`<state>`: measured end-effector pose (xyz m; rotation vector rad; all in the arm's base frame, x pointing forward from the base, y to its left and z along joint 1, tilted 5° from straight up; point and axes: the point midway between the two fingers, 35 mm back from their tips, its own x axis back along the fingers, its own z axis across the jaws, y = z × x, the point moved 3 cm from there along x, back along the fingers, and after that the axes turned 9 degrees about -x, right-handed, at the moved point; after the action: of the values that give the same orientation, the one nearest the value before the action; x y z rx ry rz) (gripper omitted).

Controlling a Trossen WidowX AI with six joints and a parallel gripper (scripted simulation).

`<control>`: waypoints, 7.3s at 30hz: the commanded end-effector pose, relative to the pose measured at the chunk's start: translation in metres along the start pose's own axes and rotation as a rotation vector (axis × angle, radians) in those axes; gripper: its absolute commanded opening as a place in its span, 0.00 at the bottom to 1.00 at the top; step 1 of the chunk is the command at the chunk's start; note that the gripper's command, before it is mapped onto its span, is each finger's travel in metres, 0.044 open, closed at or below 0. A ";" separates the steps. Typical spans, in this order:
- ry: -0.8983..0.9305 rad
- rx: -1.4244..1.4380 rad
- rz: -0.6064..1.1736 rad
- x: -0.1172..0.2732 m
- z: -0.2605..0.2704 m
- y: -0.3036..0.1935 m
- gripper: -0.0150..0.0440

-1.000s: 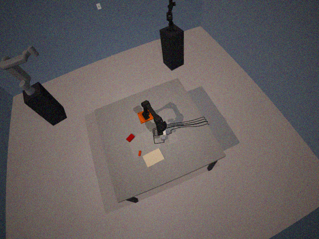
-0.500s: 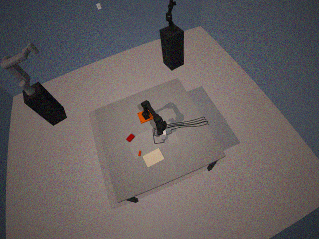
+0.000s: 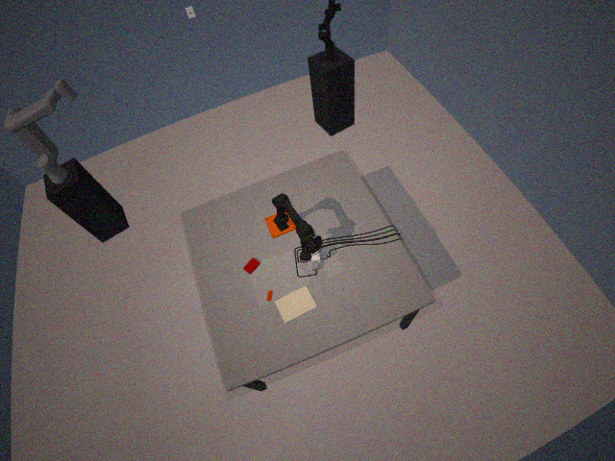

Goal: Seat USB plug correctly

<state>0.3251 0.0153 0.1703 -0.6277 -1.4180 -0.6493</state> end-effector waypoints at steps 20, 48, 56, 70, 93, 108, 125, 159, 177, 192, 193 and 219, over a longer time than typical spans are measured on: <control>0.001 -0.611 0.001 0.000 0.000 0.000 0.25; 0.000 -1.344 0.002 0.000 0.000 0.000 0.25; 0.000 -1.553 0.002 0.000 0.000 0.000 0.25; 0.000 -1.920 0.002 0.000 0.000 0.000 0.25; -0.001 -2.522 0.002 0.000 0.000 0.000 0.25; -0.002 -2.875 0.002 -0.001 0.000 0.000 0.25; 0.003 -2.870 0.001 -0.001 0.000 0.000 0.25; 0.033 -2.882 0.010 -0.005 0.001 0.002 0.25; 0.050 -2.888 0.014 -0.007 0.002 0.002 0.25; 0.063 -2.893 0.018 -0.009 0.003 0.003 0.25; 0.064 -2.894 0.018 -0.009 0.003 0.003 0.25; 0.088 -2.902 0.024 -0.012 0.004 0.004 0.25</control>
<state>0.3251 0.0203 0.1596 -2.4577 0.8124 -2.3504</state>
